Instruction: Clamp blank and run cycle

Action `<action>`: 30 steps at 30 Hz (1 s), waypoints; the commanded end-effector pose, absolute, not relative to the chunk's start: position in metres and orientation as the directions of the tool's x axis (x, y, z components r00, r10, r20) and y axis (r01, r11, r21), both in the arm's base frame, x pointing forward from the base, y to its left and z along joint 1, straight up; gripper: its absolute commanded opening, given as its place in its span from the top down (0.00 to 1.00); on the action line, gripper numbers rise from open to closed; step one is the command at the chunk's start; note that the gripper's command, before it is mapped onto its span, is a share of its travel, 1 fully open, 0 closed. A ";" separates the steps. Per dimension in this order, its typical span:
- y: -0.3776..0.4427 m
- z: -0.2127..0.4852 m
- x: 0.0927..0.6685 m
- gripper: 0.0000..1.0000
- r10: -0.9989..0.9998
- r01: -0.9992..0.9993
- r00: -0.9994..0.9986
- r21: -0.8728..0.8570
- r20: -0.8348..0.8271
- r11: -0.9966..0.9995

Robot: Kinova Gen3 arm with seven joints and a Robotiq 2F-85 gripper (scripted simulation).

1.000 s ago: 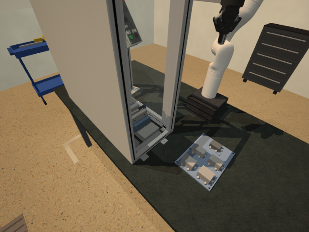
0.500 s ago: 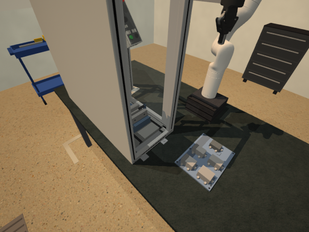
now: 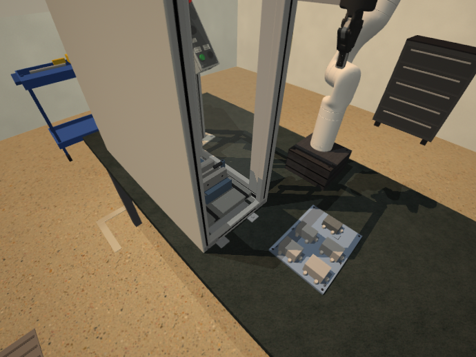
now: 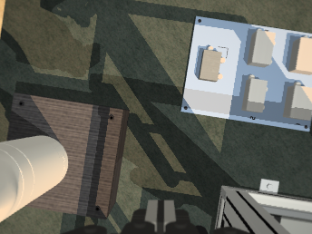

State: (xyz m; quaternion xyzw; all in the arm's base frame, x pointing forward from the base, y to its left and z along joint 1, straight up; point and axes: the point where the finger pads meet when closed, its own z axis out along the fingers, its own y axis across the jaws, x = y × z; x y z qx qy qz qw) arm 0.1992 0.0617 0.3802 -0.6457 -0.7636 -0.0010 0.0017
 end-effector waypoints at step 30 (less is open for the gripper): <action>0.062 0.380 0.199 0.90 0.860 0.860 -0.510 0.003 0.004 0.510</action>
